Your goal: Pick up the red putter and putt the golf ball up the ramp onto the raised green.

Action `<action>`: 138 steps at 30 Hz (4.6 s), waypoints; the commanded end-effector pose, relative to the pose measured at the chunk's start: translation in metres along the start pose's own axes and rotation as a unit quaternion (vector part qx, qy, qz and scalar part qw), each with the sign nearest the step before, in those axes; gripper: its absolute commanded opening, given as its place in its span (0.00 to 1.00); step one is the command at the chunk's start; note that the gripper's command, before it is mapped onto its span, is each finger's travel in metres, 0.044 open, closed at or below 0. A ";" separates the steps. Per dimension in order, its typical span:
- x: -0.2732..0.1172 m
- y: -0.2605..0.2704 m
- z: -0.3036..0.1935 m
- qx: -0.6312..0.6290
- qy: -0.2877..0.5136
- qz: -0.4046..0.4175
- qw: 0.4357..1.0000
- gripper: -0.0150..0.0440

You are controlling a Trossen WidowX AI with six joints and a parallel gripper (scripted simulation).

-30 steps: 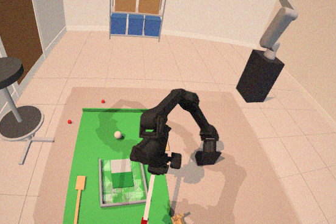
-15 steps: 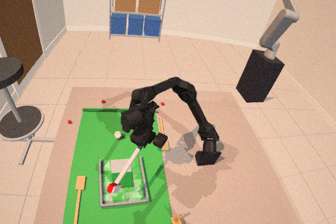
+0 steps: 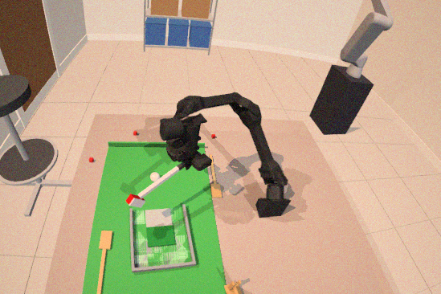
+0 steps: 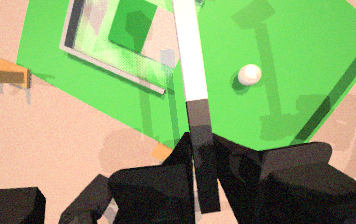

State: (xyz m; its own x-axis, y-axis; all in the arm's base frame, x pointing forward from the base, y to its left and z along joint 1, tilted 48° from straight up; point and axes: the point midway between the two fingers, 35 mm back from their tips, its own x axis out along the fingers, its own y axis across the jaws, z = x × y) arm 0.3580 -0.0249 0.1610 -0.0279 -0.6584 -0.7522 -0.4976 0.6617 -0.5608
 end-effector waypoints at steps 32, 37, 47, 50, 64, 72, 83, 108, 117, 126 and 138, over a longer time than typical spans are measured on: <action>0.024 -0.088 -0.160 0.267 0.031 -0.049 0.962 0.25; 0.041 -0.089 -0.162 0.267 0.031 -0.050 0.962 0.25; 0.052 -0.090 -0.163 0.267 0.031 -0.050 0.962 0.25; 0.057 -0.090 -0.164 0.267 0.031 -0.050 0.962 0.25; 0.070 -0.091 -0.166 0.269 0.034 -0.053 0.961 0.25; 0.070 -0.092 -0.167 0.268 0.034 -0.053 0.961 0.25; 0.069 -0.117 -0.182 0.268 0.031 -0.052 0.962 0.25; 0.075 0.002 -0.108 0.266 0.031 -0.047 0.962 0.25; 0.031 0.006 -0.104 0.266 0.031 -0.047 0.962 0.25; 0.037 0.004 -0.105 0.264 0.031 -0.048 0.963 0.25; 0.037 0.004 -0.105 0.264 0.031 -0.048 0.963 0.25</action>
State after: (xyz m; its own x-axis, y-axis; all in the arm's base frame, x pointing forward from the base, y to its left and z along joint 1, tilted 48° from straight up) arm 0.2635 -0.0839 0.1670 -0.0672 -0.7344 -0.6753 0.0116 0.6763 -0.7366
